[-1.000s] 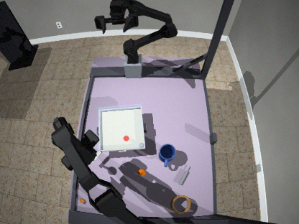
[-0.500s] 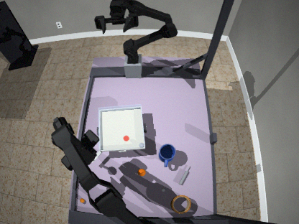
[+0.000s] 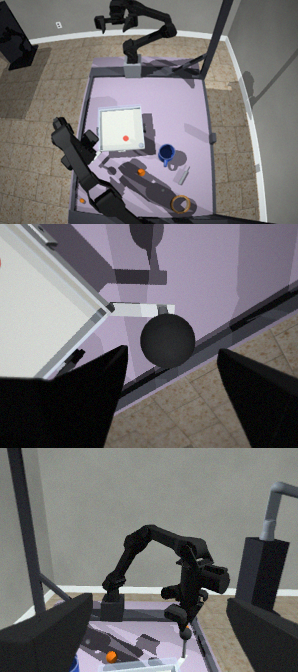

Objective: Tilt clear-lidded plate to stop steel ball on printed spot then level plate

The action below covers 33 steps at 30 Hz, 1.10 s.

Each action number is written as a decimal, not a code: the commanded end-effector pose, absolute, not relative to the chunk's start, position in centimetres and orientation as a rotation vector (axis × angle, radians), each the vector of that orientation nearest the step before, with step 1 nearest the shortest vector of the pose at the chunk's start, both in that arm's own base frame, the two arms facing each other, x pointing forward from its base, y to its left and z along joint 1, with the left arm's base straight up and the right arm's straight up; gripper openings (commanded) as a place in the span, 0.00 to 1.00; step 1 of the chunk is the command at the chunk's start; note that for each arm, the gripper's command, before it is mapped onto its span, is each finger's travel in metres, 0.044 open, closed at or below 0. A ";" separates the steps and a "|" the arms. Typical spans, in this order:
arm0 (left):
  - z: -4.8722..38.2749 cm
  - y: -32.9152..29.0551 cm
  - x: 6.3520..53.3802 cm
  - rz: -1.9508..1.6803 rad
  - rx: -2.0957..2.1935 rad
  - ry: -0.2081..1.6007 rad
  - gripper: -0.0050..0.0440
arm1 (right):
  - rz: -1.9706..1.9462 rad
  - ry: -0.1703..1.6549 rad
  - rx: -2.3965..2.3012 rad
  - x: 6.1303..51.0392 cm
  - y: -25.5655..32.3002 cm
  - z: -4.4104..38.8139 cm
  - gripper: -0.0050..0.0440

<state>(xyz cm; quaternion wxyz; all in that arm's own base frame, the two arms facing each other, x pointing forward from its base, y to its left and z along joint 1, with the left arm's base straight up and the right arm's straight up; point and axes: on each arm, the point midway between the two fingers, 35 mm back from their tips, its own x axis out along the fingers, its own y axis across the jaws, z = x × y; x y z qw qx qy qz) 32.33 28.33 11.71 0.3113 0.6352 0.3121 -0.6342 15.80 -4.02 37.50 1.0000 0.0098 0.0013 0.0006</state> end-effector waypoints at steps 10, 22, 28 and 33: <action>11.8 28.2 32.6 -1.659 1.700 0.822 0.65 | 0.004 0.000 0.000 15.8 -3.9 38.1 0.92; 11.2 28.3 32.7 -1.660 1.701 0.821 0.65 | 0.004 0.000 0.000 15.8 -3.9 38.1 0.92; 10.7 28.3 32.8 -1.662 1.698 0.821 0.65 | 0.004 0.000 0.000 15.8 -3.9 38.1 0.92; 10.6 28.3 32.8 -1.659 1.701 0.822 0.65 | 0.004 0.000 0.000 15.8 -3.9 38.1 0.92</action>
